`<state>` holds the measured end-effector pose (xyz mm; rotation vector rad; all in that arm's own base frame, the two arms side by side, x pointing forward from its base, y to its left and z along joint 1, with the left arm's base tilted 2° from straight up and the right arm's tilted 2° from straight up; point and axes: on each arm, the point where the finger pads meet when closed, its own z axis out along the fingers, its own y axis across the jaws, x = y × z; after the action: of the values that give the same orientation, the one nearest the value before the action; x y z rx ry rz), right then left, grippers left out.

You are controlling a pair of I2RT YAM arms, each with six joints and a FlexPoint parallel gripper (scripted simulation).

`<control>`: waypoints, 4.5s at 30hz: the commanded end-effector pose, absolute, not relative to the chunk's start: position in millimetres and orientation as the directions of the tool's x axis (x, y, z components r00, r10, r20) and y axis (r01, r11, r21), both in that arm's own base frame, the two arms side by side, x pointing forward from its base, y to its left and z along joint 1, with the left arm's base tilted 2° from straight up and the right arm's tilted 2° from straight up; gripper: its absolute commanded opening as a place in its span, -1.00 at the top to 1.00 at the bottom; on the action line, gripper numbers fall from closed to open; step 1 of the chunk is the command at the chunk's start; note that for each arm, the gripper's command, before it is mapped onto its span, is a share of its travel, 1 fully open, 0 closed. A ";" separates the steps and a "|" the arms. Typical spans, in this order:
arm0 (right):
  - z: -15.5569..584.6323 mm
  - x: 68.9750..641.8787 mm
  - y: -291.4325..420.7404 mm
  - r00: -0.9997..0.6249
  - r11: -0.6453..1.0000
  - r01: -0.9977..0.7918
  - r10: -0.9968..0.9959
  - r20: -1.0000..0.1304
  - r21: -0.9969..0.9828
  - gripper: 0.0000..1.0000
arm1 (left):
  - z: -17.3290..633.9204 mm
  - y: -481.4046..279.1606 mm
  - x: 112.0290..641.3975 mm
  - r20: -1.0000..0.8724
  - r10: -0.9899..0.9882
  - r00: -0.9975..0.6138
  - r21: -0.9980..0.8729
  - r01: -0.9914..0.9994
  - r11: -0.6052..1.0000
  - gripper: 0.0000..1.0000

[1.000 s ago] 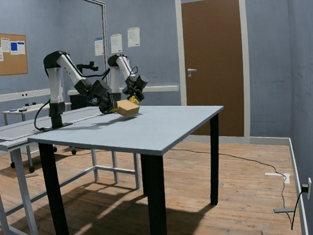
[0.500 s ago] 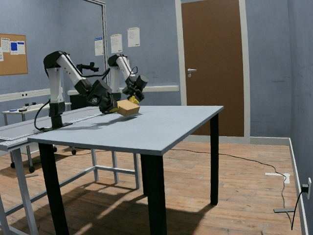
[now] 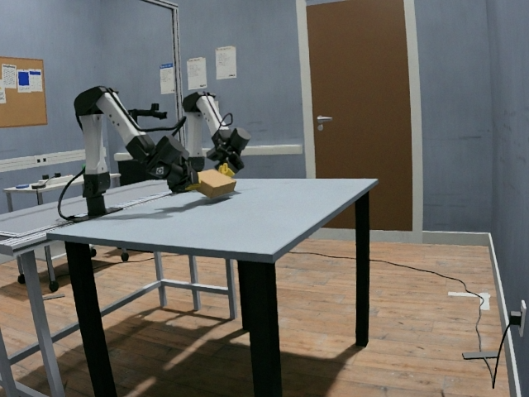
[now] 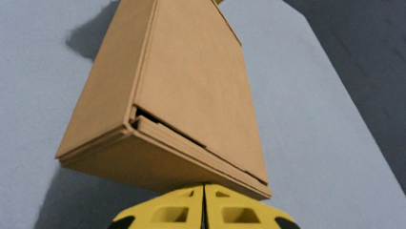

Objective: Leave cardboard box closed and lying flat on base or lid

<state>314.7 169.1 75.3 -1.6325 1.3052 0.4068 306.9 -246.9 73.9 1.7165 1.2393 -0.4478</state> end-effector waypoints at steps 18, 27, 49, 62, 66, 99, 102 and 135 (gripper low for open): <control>65.9 308.7 179.6 0.399 0.015 -0.878 -0.530 -0.749 -0.478 1.00 | 65.6 -258.0 297.8 -0.737 0.501 0.454 0.484 0.872 -0.079 1.00; 62.9 308.5 179.5 0.399 0.015 -0.878 -0.530 -0.748 -0.478 1.00 | 64.0 -258.4 299.0 -0.736 0.500 0.457 0.487 0.870 -0.078 1.00; 59.8 307.7 179.3 0.400 0.015 -0.877 -0.529 -0.748 -0.480 1.00 | 63.1 -259.0 300.9 -0.734 0.497 0.463 0.495 0.866 -0.076 1.00; 65.2 314.3 180.2 0.415 0.016 -0.867 -0.527 -0.741 -0.498 1.00 | 63.8 -258.5 299.6 -0.733 0.496 0.465 0.497 0.865 -0.076 1.00; 63.8 313.3 180.1 0.413 0.016 -0.869 -0.528 -0.742 -0.494 1.00 | 58.9 -257.8 298.0 -0.736 0.500 0.456 0.486 0.871 -0.078 1.00; 54.8 308.8 179.4 0.400 0.015 -0.878 -0.530 -0.748 -0.479 1.00 | 54.3 -257.5 297.7 -0.737 0.501 0.454 0.484 0.872 -0.079 1.00; 53.4 307.0 179.1 0.397 0.014 -0.879 -0.530 -0.749 -0.476 1.00 | 56.2 -258.2 299.5 -0.735 0.499 0.459 0.490 0.868 -0.077 1.00; 56.6 309.5 178.9 0.424 0.007 -0.865 -0.522 -0.740 -0.501 1.00 | 51.7 -257.6 298.0 -0.739 0.503 0.449 0.487 0.871 -0.062 1.00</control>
<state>317.1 168.8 48.4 -1.6480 1.3011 0.3987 308.0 -245.5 48.3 1.7099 1.2473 -0.4303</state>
